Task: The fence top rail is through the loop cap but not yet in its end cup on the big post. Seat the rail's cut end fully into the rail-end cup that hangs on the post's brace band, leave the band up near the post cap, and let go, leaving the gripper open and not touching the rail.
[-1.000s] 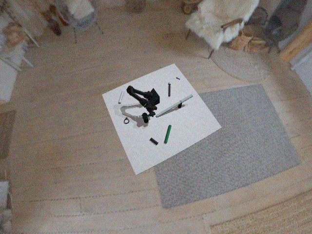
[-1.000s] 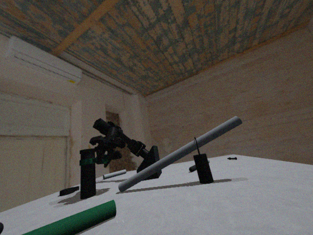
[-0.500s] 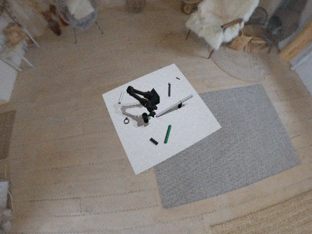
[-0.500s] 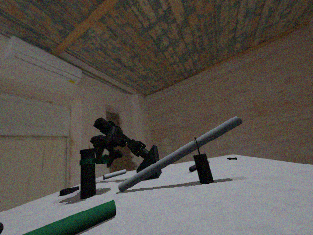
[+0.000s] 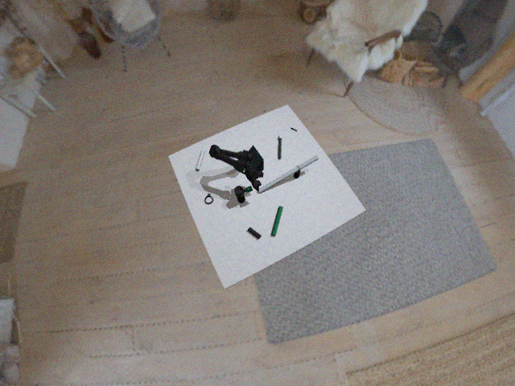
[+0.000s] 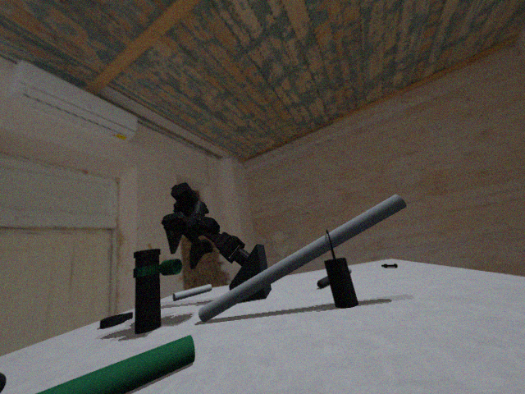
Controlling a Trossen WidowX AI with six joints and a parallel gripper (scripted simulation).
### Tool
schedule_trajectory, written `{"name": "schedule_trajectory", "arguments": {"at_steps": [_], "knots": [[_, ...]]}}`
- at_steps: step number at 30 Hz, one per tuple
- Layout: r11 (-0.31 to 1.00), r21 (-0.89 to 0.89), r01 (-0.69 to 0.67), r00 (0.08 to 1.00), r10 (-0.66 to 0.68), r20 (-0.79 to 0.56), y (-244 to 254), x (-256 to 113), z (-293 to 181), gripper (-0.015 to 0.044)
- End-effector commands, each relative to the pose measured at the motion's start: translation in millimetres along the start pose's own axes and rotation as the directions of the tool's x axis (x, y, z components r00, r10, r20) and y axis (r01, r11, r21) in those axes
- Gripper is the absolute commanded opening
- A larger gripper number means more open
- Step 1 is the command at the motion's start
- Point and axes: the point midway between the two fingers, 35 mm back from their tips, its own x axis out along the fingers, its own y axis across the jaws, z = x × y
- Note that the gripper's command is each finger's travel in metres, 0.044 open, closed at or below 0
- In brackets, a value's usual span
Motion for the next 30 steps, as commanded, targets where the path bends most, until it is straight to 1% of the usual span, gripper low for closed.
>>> {"name": "schedule_trajectory", "arguments": {"at_steps": [1,3,6,9,13,18,22,25,27,30], "knots": [[1.0,0.002,0.002,1.0,-0.002,-0.008,-2.4,-4.5,3.1,0.044],[0.999,0.041,0.001,1.0,-0.001,0.006,-2.7,-3.4,5.1,0.044],[0.975,0.22,-0.009,1.0,0.003,0.028,-10.1,-12.0,19.9,0.044],[0.915,0.403,-0.026,0.999,0.008,0.047,-16.9,-22.1,35.9,0.044],[0.781,0.622,-0.054,0.997,0.013,0.07,-23.9,-37.3,57.6,0.044],[0.541,0.836,-0.087,0.996,0.019,0.091,-29.2,-58.5,84.6,0.044],[0.315,0.946,-0.084,0.996,0.016,0.083,-31.7,-76.1,104.3,0.044],[0.145,0.987,-0.068,0.998,0.007,0.068,-32.8,-88.7,117.4,0.044],[0.105,0.992,-0.064,0.998,0.004,0.064,-32.9,-91.7,120.5,0.044],[0.105,0.992,-0.064,0.998,0.004,0.064,-32.9,-91.7,120.5,0.044]]}}
